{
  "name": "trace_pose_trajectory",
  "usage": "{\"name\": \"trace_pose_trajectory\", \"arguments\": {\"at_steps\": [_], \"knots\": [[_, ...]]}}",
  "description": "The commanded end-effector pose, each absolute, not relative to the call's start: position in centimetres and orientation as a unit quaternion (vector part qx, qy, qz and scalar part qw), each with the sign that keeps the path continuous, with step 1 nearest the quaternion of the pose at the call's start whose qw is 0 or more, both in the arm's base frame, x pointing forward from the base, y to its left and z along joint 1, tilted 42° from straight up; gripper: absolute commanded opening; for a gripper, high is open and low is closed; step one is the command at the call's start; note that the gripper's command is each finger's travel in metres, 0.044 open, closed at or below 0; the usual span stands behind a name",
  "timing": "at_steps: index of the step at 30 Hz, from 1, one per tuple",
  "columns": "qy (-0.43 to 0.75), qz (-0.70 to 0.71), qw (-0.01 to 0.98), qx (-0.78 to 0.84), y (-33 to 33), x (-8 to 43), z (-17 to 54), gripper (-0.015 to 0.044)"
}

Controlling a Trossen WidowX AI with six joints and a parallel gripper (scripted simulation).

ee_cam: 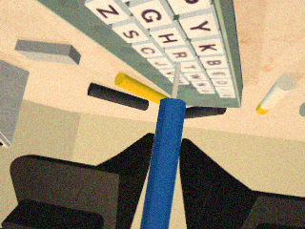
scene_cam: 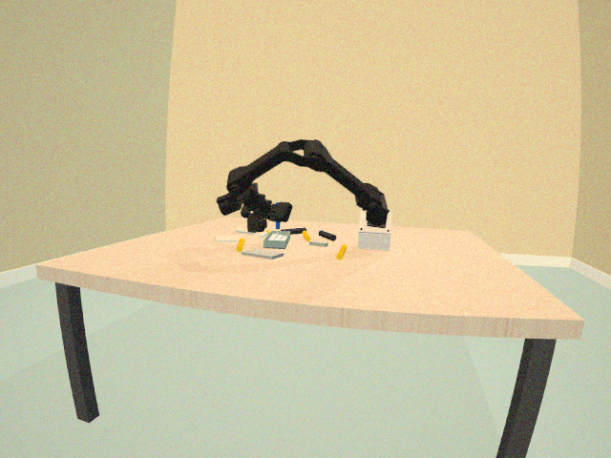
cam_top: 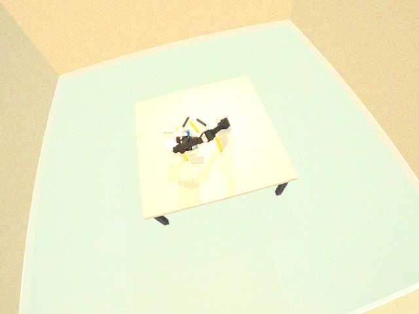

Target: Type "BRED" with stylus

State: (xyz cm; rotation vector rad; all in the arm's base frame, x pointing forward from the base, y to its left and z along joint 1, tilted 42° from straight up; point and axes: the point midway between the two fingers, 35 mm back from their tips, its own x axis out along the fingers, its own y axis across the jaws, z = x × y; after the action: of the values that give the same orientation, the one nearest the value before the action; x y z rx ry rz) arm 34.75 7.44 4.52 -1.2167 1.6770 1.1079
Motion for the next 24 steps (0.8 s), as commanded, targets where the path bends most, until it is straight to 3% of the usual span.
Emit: {"name": "trace_pose_trajectory", "arguments": {"at_steps": [1,24], "knots": [[0.66,0.435,0.386,-0.475,7.59,34.72,4.22,0.0081],[0.66,0.435,0.386,-0.475,8.09,34.69,3.67,0.0081]]}}
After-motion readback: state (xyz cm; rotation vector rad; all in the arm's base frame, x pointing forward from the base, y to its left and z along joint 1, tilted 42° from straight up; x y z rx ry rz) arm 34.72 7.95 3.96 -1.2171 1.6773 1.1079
